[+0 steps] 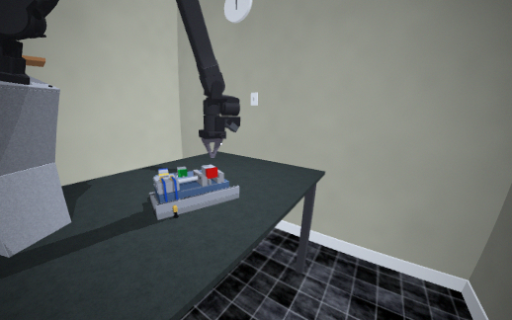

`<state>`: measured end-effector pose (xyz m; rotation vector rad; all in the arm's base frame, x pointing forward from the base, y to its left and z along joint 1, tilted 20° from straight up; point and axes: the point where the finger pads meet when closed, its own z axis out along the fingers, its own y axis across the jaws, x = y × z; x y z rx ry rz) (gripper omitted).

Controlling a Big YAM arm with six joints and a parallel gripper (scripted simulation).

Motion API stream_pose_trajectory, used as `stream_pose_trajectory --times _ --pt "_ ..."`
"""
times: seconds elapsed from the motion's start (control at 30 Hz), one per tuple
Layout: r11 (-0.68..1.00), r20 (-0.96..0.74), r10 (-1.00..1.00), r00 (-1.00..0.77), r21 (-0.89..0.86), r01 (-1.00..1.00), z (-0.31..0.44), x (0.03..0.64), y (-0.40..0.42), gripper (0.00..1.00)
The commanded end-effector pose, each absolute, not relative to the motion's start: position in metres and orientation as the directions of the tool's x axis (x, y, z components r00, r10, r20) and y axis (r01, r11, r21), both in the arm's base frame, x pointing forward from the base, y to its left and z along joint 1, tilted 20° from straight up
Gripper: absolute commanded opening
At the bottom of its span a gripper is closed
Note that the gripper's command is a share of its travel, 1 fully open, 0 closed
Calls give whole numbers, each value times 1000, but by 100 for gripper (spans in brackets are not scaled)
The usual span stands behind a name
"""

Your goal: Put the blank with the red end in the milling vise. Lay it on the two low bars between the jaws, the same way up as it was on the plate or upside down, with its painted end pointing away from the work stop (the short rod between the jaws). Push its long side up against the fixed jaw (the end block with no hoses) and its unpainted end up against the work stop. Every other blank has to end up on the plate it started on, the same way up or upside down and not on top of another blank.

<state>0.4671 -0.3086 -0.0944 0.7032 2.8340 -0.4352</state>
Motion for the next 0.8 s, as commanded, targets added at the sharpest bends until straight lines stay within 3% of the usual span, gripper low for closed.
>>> stream_pose_trajectory --times 0.0,0.77 --pt "842 -280 421 -863 -235 486 -93 479 -321 0" --pt "843 -277 418 -865 -236 483 -117 482 -328 0"
